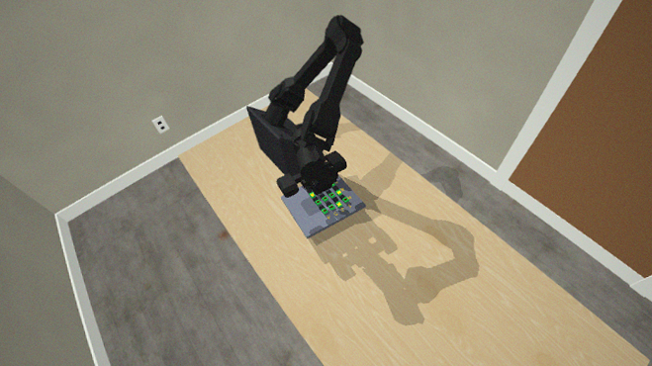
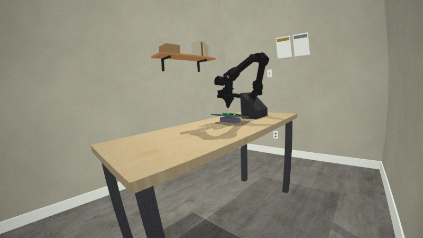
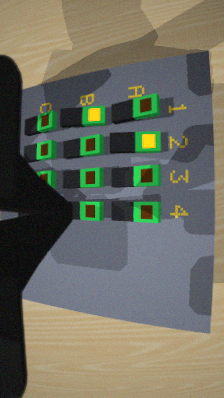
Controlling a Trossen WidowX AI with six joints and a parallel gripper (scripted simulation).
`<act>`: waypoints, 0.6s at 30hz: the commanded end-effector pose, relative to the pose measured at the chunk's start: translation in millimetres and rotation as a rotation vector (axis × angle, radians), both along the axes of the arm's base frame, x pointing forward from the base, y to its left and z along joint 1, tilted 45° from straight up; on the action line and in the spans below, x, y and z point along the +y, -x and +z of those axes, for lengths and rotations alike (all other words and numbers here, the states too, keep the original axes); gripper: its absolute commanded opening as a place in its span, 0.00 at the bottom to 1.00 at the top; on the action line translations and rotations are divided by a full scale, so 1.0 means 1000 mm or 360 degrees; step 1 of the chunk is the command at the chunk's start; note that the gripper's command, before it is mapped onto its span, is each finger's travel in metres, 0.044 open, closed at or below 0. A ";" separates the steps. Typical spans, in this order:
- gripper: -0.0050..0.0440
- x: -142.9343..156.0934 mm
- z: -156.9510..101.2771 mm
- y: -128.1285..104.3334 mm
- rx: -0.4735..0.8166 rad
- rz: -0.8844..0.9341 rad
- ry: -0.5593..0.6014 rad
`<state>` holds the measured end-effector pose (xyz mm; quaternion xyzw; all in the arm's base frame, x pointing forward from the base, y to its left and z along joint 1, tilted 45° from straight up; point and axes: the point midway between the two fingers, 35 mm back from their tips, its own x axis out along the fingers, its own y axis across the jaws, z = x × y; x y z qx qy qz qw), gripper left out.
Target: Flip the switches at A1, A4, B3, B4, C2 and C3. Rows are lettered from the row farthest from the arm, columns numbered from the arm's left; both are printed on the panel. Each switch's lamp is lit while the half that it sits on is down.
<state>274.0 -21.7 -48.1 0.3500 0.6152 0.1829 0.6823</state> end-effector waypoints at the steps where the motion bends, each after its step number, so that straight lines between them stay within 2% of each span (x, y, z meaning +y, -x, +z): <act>1: 0.00 0.007 -0.008 -0.004 0.0006 -0.0004 -0.0005; 18: 0.00 0.018 -0.020 -0.007 0.0007 -0.0003 -0.0003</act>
